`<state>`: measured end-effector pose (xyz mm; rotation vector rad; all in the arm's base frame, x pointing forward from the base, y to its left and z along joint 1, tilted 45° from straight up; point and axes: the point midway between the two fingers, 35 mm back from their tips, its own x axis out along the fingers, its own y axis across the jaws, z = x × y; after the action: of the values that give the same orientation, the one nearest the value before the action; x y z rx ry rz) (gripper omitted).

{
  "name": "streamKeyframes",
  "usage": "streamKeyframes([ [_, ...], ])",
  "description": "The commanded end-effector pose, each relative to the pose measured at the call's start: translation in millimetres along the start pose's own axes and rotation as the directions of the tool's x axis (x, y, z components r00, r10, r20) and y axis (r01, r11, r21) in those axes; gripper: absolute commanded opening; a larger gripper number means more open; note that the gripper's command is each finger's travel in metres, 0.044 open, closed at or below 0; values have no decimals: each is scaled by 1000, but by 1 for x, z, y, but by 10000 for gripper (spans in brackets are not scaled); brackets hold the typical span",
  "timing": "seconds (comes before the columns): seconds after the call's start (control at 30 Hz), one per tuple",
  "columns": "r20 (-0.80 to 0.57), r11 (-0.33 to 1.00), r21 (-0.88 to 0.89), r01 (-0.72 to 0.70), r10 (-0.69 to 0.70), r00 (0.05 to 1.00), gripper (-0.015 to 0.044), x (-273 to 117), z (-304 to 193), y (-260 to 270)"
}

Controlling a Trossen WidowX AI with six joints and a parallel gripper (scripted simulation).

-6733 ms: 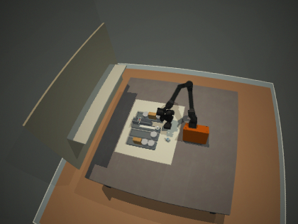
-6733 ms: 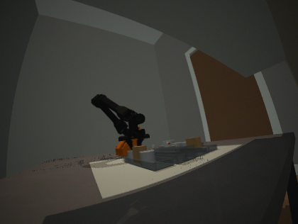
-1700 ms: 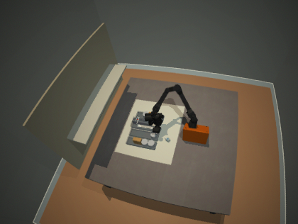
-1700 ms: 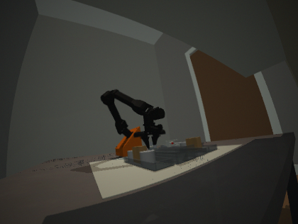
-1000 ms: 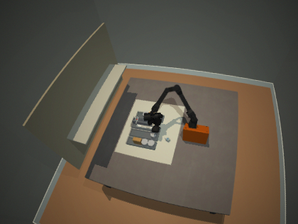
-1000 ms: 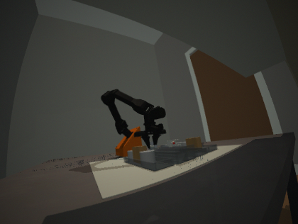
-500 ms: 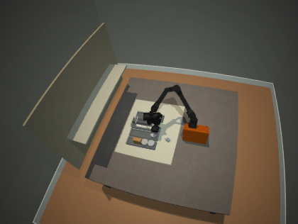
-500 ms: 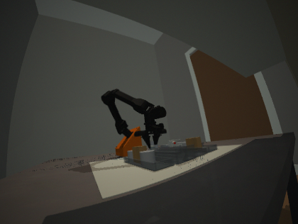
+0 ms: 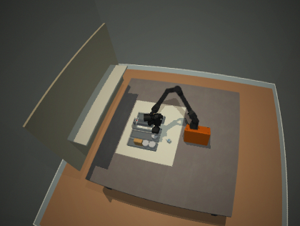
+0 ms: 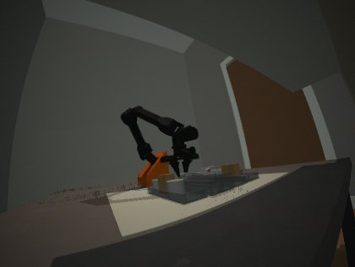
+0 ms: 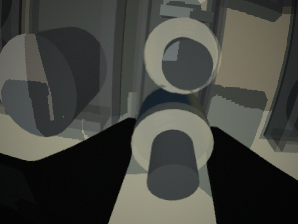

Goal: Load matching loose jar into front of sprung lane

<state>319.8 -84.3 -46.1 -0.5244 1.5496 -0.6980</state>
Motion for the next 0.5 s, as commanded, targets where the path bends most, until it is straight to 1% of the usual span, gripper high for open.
streamKeyframes([
  [0.0,21,1000,14,5,-5,1000,0,-3,7,-1],
  [0.47,21,1000,14,5,-5,1000,0,-1,7,-1],
])
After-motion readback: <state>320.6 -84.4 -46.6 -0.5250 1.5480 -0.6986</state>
